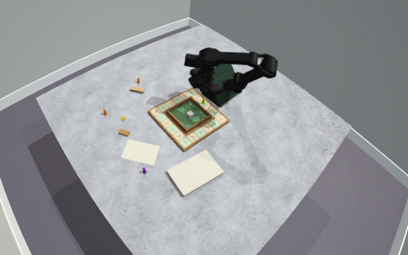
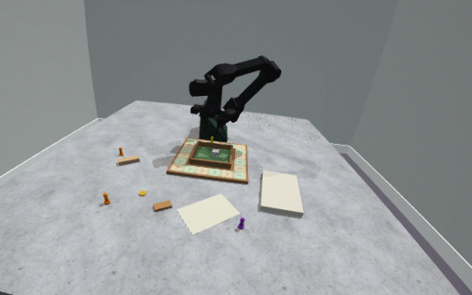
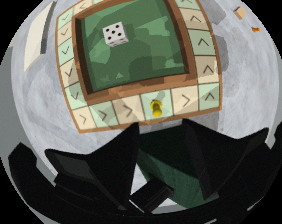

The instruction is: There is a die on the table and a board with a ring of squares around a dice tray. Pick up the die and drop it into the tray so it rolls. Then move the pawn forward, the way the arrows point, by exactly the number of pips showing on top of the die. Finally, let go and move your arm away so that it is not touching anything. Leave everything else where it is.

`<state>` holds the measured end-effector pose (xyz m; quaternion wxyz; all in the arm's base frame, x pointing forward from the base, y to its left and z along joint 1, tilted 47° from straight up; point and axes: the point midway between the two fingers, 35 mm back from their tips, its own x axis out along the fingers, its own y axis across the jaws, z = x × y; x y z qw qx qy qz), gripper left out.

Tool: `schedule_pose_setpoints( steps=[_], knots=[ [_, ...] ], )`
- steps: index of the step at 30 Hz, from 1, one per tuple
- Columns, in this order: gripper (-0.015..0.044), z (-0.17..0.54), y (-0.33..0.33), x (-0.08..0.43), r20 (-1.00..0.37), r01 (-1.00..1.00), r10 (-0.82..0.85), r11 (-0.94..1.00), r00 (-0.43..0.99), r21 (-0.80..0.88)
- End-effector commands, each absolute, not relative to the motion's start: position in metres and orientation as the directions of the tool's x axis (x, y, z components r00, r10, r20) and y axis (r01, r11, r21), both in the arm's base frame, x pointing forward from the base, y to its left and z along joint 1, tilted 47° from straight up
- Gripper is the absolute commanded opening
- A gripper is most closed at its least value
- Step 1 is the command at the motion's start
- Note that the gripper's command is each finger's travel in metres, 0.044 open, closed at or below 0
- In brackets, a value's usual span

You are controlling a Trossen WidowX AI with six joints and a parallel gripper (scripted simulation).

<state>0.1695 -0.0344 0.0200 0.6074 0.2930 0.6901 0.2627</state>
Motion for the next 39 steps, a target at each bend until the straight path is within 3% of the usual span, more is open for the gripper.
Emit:
schedule_pose_setpoints(
  steps=[1,39],
  knots=[
    [0.02,0.02,-0.033,0.164,-0.69,0.002,0.718,0.693,-0.087,0.721],
    [0.02,-0.018,0.007,0.16,-0.689,0.001,0.72,0.692,-0.086,0.722]
  ],
)
